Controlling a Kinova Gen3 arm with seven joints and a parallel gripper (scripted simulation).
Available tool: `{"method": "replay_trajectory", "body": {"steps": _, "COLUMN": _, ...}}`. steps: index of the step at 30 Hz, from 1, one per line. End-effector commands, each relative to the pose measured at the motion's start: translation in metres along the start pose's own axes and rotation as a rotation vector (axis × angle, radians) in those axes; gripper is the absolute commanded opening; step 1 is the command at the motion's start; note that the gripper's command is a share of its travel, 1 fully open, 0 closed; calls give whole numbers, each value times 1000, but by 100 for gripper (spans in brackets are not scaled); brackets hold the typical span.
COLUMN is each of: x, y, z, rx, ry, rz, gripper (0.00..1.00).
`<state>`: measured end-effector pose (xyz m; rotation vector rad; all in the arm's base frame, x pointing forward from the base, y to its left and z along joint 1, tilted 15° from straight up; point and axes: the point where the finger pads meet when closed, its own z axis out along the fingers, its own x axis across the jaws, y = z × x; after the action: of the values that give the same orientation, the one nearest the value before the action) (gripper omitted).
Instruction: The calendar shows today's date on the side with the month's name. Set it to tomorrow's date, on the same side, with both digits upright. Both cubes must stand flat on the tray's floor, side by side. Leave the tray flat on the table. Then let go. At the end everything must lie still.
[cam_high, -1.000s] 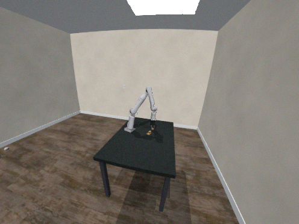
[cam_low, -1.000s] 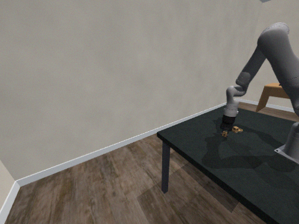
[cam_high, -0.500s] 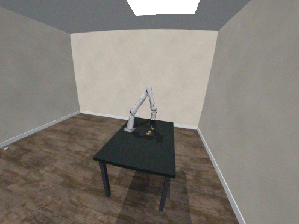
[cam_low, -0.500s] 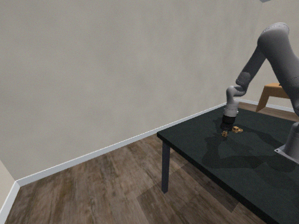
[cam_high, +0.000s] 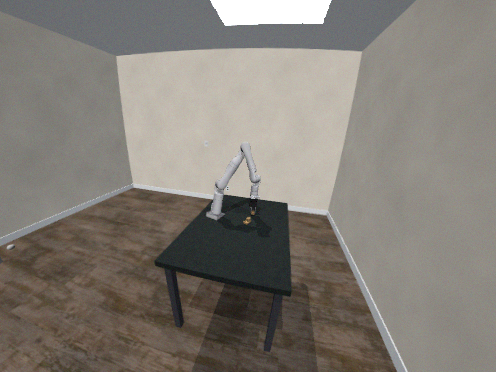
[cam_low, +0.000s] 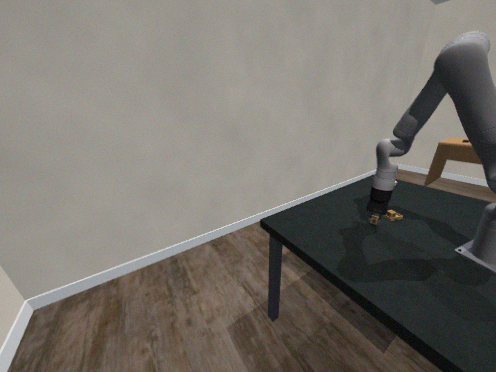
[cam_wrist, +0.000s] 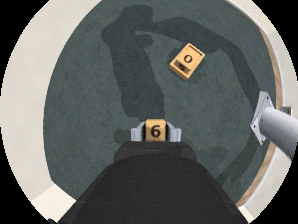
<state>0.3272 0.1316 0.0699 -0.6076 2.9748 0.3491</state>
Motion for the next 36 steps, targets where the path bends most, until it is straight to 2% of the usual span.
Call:
{"method": "replay_trajectory", "body": {"steps": 1, "x": -4, "y": 3, "z": -10, "rx": -3, "ry": -13, "rz": -7, "gripper": 57}}
{"method": "replay_trajectory", "body": {"steps": 11, "x": -4, "y": 3, "z": -49, "rx": -3, "ry": -13, "rz": -7, "gripper": 57}}
{"method": "replay_trajectory", "body": {"steps": 13, "x": -4, "y": 3, "z": -49, "rx": -3, "ry": -13, "rz": -7, "gripper": 57}}
{"method": "replay_trajectory", "body": {"steps": 22, "x": -3, "y": 3, "z": -77, "rx": -3, "ry": -13, "rz": -7, "gripper": 57}}
{"method": "replay_trajectory", "body": {"steps": 27, "x": -3, "y": 3, "z": -84, "rx": -3, "ry": -13, "rz": -7, "gripper": 57}}
{"method": "replay_trajectory", "body": {"steps": 36, "x": -3, "y": 3, "z": -85, "rx": -3, "ry": -13, "rz": -7, "gripper": 57}}
